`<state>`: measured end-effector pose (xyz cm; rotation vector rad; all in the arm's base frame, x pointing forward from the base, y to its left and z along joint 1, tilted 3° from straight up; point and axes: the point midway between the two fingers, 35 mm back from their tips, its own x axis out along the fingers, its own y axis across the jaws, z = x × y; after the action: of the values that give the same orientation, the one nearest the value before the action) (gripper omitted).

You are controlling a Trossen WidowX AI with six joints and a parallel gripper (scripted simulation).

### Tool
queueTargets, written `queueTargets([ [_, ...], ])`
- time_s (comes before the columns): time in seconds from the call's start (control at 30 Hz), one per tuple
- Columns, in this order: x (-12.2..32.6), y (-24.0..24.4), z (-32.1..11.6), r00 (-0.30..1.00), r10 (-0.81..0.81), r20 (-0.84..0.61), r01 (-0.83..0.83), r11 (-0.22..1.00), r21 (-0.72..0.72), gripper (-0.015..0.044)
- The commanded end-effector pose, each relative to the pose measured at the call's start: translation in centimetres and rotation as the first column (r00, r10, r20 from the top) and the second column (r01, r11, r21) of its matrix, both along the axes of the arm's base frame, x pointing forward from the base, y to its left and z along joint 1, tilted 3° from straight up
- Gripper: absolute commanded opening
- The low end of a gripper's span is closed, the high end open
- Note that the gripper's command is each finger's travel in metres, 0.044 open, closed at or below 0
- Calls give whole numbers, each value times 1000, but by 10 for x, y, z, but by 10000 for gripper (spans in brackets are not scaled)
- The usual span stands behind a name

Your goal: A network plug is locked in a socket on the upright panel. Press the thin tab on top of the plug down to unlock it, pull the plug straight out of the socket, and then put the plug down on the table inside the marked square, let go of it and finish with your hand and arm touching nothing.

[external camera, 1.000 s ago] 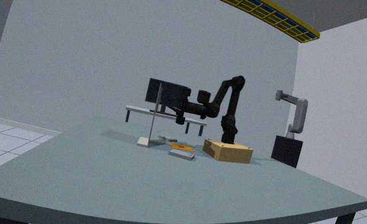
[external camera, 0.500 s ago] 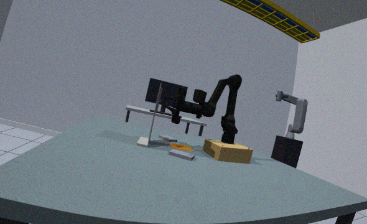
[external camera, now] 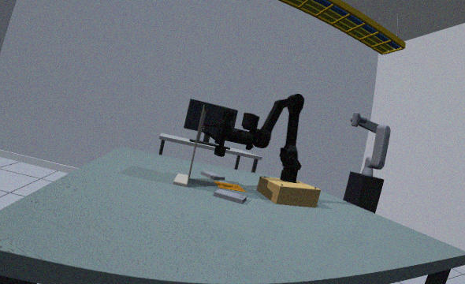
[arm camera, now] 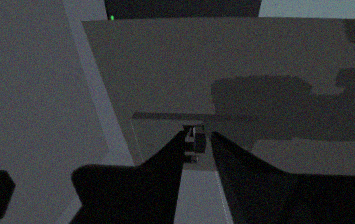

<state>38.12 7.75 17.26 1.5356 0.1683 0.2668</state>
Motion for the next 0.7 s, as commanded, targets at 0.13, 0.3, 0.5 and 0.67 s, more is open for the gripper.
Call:
queueTargets([
  [0.13,0,1,1,1000,5,2,-5,1000,3,63],
  [0.3,0,1,1,1000,5,2,-5,1000,3,29],
  [0.5,0,1,1,1000,5,2,-5,1000,3,0],
  [0.67,-1,0,1,1000,5,2,-5,1000,3,0],
])
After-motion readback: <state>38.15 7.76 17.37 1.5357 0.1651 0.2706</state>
